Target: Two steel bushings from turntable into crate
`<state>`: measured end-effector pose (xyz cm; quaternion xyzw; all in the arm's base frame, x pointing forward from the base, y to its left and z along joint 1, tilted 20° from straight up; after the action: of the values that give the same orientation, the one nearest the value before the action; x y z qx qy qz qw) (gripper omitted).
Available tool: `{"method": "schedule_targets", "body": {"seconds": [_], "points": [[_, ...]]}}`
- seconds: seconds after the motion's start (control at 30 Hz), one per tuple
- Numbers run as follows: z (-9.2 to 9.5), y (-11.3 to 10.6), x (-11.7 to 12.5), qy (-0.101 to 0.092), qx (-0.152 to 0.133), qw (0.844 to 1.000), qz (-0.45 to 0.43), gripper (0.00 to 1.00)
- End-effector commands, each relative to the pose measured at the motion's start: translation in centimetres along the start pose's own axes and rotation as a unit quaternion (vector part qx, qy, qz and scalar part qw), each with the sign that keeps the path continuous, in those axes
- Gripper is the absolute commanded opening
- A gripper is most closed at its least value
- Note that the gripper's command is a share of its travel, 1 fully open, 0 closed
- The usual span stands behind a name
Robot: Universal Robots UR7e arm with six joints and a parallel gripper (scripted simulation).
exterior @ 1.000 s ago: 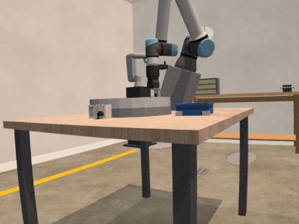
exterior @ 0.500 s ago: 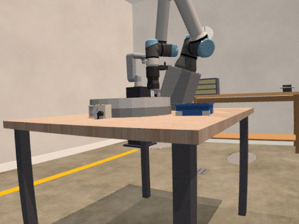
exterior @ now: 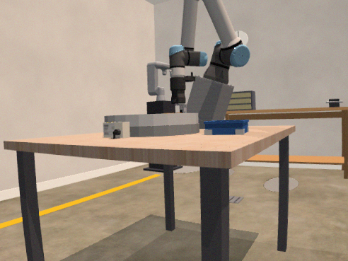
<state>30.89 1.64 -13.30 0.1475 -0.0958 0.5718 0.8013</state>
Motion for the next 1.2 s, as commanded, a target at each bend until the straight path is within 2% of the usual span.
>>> {"method": "schedule_targets", "body": {"seconds": [0.0,0.6,0.63,1.17], "points": [[0.03,-0.03,-0.01,0.000,-0.001,1.000,0.000,0.42],[0.03,-0.07,0.31,0.000,-0.001,1.000,0.000,0.42],[0.03,-0.07,0.30,0.000,-0.001,1.000,0.000,0.00],[0.03,-0.07,0.30,0.000,-0.001,1.000,0.000,0.00]]}}
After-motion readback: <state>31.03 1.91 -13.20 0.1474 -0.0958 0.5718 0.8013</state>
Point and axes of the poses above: the point where the finger pads meet when closed, its own z axis back along the fingers, its own x axis across the jaws, y = z × x, the point moved 6 cm from there along z, back along the fingers, and after that the axes turned 7 degrees about z, right-handed, at the moved point
